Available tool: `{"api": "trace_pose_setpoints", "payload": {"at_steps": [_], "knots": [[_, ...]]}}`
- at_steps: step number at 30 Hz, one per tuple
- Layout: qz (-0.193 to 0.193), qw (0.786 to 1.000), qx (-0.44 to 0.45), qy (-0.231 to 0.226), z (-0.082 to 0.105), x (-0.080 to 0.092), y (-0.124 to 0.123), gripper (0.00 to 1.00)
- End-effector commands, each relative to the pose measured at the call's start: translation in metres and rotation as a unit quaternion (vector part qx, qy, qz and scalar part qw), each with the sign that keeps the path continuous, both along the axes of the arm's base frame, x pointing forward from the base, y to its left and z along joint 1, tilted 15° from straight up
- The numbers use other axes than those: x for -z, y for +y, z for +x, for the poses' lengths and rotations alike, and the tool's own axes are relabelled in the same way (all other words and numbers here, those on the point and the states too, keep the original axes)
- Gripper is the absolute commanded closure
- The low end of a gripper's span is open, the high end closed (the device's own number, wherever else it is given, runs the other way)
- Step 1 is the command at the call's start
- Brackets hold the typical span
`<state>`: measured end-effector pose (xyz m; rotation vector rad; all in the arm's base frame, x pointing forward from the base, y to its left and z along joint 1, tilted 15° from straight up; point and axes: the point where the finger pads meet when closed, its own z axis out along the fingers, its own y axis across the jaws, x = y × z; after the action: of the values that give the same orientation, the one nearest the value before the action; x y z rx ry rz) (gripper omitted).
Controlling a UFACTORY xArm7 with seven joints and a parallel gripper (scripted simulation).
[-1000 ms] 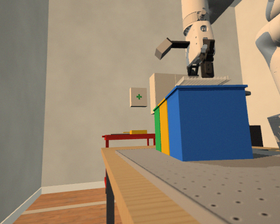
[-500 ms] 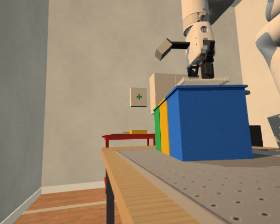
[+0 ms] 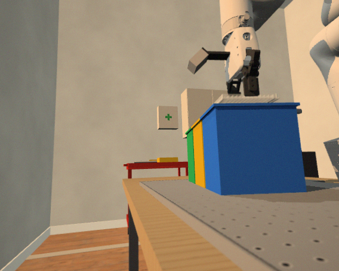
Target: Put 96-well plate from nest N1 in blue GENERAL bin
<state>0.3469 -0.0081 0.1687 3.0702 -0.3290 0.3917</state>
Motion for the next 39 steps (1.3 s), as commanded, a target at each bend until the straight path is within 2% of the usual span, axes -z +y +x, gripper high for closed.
{"api": "trace_pose_setpoints", "payload": {"at_steps": [1,9,10,39], "knots": [[0.0,1.0,0.0,-0.002,0.0013,-0.0008,0.0,1.0],[0.0,1.0,0.0,-0.002,0.0015,0.0003,0.0,1.0],[0.0,1.0,0.0,-0.002,0.0017,0.0009,-0.0001,0.0],[0.0,1.0,0.0,-0.002,0.0018,0.0009,-0.0001,0.0]]}}
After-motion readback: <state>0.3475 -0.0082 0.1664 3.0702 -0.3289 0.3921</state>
